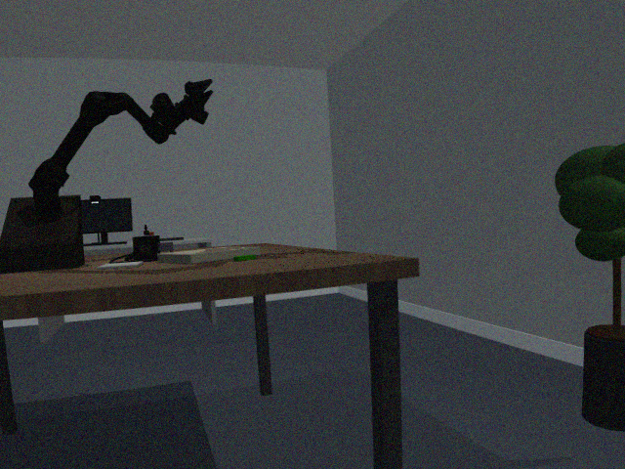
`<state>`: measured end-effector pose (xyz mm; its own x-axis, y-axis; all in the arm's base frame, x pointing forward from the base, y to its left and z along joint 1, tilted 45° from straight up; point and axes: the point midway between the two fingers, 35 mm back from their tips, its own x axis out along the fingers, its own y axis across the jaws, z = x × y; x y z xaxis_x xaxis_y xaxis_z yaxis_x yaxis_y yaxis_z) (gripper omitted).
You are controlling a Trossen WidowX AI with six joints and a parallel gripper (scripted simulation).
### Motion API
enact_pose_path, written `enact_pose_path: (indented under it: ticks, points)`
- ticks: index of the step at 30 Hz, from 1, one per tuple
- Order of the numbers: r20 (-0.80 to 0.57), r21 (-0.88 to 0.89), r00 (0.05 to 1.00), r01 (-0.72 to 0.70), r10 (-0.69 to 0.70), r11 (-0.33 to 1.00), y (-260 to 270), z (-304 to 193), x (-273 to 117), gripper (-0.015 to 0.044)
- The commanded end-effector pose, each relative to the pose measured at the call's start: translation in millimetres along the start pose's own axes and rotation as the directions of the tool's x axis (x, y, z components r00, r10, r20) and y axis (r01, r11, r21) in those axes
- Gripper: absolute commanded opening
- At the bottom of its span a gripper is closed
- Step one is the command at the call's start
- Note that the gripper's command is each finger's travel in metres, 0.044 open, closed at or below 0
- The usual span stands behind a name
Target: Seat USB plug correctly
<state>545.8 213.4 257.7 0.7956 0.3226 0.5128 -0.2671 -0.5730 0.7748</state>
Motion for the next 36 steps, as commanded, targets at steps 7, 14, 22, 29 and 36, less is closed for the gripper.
enact_pose_path:
  ticks: [7, 14, 22, 29, 36]
  points:
    - [0.366, 0.118, 0.846, 0.371, -0.387, 0.921, -86, 74, -44, 0.0440]
    - [0.626, 0.262, 0.486, 0.606, -0.610, 0.751, -138, 127, -132, 0.0440]
    - [0.782, 0.425, -0.017, 0.746, -0.623, 0.513, -143, 159, -254, 0.0440]
    - [0.798, 0.561, -0.418, 0.779, -0.435, 0.279, -102, 160, -356, 0.0440]
    - [0.736, 0.673, -0.661, 0.738, -0.145, 0.055, -38, 144, -424, 0.0440]
